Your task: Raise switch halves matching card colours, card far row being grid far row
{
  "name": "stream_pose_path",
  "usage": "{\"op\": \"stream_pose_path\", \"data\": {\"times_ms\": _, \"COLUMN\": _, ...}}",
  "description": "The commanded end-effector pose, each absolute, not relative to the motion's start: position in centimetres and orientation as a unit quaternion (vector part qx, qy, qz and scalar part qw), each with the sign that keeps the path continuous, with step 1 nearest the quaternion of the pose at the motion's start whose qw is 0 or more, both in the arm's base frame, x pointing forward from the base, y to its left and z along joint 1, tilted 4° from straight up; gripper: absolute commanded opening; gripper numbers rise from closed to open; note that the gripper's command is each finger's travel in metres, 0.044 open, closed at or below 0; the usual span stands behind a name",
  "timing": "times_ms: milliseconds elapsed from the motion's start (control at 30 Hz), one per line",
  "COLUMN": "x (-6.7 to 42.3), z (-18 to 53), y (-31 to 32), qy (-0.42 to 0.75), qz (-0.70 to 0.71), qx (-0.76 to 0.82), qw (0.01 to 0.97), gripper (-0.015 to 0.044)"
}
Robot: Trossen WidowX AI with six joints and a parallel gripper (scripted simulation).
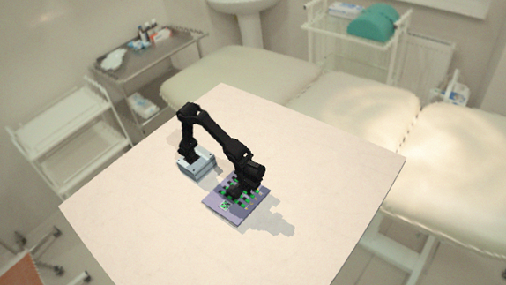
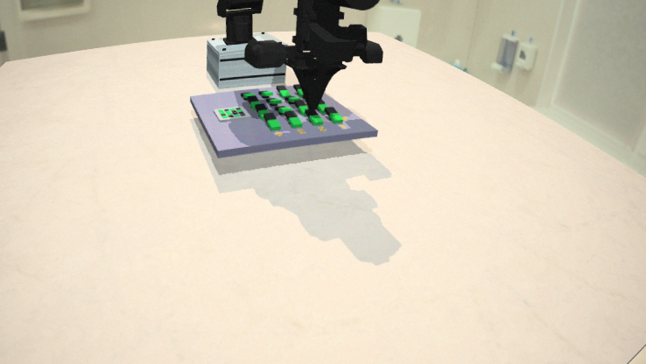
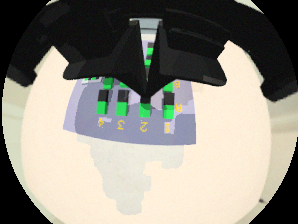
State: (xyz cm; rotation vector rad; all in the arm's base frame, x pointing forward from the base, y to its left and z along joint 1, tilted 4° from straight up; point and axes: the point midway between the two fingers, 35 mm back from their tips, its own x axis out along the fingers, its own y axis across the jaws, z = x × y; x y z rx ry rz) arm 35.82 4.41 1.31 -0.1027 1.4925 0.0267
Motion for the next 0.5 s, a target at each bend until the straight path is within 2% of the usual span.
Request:
{"op": "stream_pose_path", "data": {"times_ms": 0, "x": 35.85, "z": 1.27, "y": 4.31, "qy": 0.678, "qz": 0.011, "qx": -0.050, "qw": 0.733, "gripper": 0.0000}}
{"op": "stream_pose_path", "data": {"times_ms": 467, "x": 35.86, "z": 1.09, "y": 4.30, "qy": 0.678, "qz": 0.011, "qx": -0.050, "qw": 0.733, "gripper": 0.0000}}
